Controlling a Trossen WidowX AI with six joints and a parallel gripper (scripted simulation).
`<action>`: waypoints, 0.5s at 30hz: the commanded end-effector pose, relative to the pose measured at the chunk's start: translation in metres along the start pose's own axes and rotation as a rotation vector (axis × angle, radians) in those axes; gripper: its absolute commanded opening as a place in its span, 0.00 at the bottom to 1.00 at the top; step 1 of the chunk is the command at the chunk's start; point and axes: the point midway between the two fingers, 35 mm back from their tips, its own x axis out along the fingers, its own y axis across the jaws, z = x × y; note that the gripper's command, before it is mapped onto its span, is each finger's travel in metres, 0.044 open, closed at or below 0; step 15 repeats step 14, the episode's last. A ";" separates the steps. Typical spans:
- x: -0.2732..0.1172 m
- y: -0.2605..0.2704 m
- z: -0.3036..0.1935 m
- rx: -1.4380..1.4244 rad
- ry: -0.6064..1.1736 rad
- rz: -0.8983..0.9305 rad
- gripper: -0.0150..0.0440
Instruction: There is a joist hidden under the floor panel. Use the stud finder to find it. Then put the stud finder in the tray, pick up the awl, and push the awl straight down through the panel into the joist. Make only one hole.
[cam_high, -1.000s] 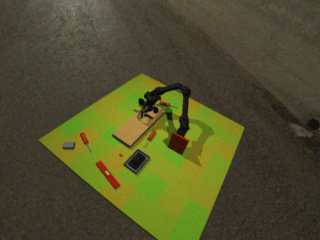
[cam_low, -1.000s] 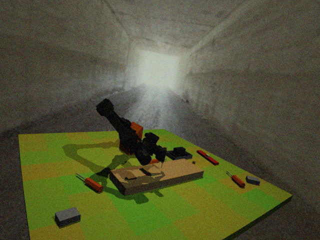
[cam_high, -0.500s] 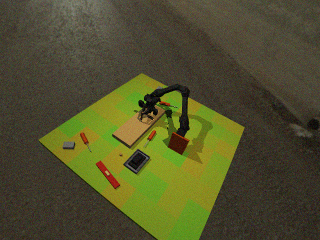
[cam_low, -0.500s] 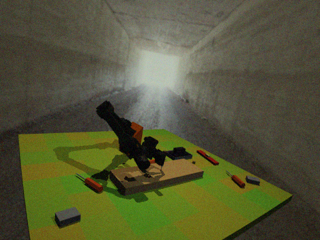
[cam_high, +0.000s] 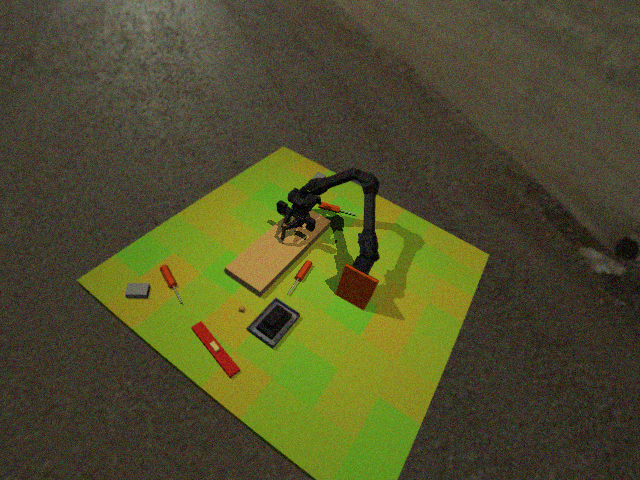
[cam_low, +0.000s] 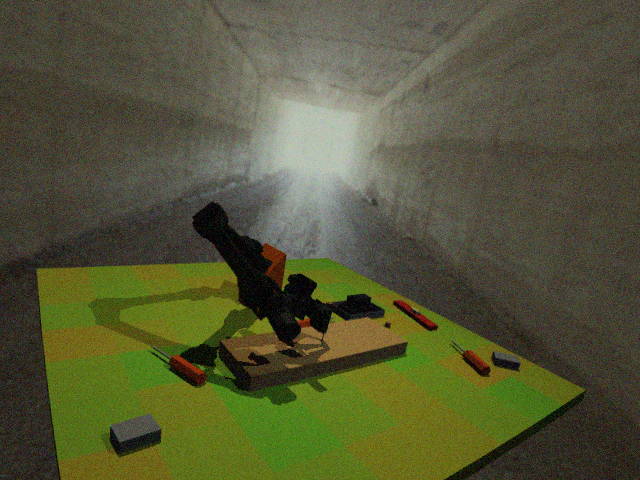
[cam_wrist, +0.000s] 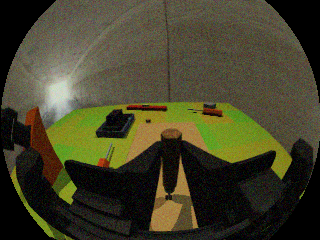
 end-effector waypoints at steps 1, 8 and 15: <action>0.002 0.000 -0.001 -0.001 0.000 0.004 0.25; 0.000 0.000 0.000 0.000 0.000 0.000 0.25; 0.000 0.000 0.000 0.000 0.000 0.000 0.25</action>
